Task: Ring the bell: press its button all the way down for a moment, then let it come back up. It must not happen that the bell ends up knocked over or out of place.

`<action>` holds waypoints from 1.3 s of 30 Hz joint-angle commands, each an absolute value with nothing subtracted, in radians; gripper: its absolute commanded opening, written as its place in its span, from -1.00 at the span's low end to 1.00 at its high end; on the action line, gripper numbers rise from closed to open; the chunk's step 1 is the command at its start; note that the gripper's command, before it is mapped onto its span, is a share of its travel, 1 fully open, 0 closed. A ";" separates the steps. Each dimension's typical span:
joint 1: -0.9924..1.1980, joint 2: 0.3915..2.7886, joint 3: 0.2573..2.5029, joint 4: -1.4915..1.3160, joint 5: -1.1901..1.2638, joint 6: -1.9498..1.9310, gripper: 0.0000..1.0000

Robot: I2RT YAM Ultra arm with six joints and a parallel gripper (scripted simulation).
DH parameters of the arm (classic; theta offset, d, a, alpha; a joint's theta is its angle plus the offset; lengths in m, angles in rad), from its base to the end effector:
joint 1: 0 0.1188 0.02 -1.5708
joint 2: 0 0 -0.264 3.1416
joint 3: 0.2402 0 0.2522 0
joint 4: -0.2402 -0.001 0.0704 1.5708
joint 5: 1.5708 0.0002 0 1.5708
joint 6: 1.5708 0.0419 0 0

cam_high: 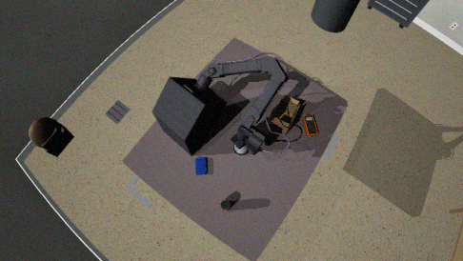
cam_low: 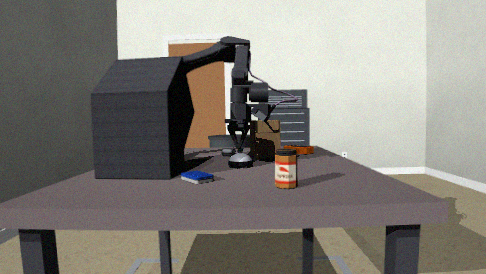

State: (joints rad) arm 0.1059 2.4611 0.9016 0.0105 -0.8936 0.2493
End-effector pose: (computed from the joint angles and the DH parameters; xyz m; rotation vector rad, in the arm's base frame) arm 0.2847 0.0641 -0.0560 -0.1806 -2.7128 -1.2873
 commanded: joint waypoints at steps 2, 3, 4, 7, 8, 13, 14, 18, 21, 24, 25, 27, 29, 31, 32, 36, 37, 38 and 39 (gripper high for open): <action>0.108 2.476 0.934 0.053 -0.896 0.260 -1.00; 0.108 2.476 0.934 0.053 -0.896 0.260 -1.00; 0.108 2.476 0.934 0.053 -0.896 0.260 -1.00; 0.108 2.476 0.934 0.053 -0.896 0.260 -1.00; 0.108 2.476 0.934 0.053 -0.896 0.260 -1.00; 0.107 2.476 0.934 0.053 -0.896 0.260 -1.00; 0.106 2.475 0.934 0.052 -0.897 0.259 -1.00; 0.085 2.454 0.933 0.042 -0.897 0.237 -1.00; 0.083 2.438 0.933 0.038 -0.897 0.234 -1.00; 0.073 2.424 0.933 -0.006 -0.899 0.219 -1.00; 0.068 2.420 0.933 -0.015 -0.899 0.213 -1.00; 0.058 2.412 0.933 -0.035 -0.900 0.197 -1.00; 0.046 2.401 0.933 -0.059 -0.901 0.180 -1.00; 0.033 2.390 0.934 -0.085 -0.901 0.160 -1.00; 0.025 2.384 0.934 -0.100 -0.900 0.150 -1.00; -0.004 2.359 0.937 -0.162 -0.896 0.105 -1.00; -0.004 2.359 0.937 -0.162 -0.896 0.105 -1.00; -0.004 2.359 0.937 -0.162 -0.896 0.105 -1.00; -0.013 2.389 0.942 -0.187 -0.895 0.088 -1.00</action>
State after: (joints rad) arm 0.0166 2.3775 0.9051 -0.1196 -0.8963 0.1310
